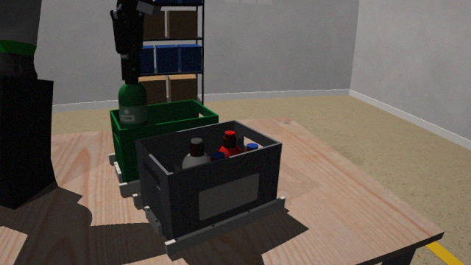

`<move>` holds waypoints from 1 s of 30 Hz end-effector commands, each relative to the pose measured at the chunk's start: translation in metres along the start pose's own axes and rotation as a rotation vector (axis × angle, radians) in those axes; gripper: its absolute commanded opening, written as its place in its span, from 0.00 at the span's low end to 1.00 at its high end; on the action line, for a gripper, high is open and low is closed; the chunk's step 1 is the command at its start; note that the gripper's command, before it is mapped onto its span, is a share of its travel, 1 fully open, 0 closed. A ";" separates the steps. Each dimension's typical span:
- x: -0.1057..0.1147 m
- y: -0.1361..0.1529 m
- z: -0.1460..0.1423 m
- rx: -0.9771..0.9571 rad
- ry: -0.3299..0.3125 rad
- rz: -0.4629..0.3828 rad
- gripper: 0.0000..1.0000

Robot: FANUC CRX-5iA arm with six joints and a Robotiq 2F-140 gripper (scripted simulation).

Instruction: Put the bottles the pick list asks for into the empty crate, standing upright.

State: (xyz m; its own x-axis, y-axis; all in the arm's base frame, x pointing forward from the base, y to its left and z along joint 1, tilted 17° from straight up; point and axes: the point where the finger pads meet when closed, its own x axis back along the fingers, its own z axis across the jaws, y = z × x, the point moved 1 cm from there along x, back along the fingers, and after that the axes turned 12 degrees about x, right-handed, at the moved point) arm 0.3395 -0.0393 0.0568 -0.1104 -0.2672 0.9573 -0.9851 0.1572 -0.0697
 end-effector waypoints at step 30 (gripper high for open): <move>-0.027 -0.001 0.000 0.000 0.001 0.002 0.10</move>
State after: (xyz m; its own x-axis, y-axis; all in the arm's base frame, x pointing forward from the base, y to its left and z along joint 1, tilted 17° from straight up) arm 0.3425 -0.0324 0.0319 -0.1104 -0.2672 0.9573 -0.9851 0.1572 -0.0697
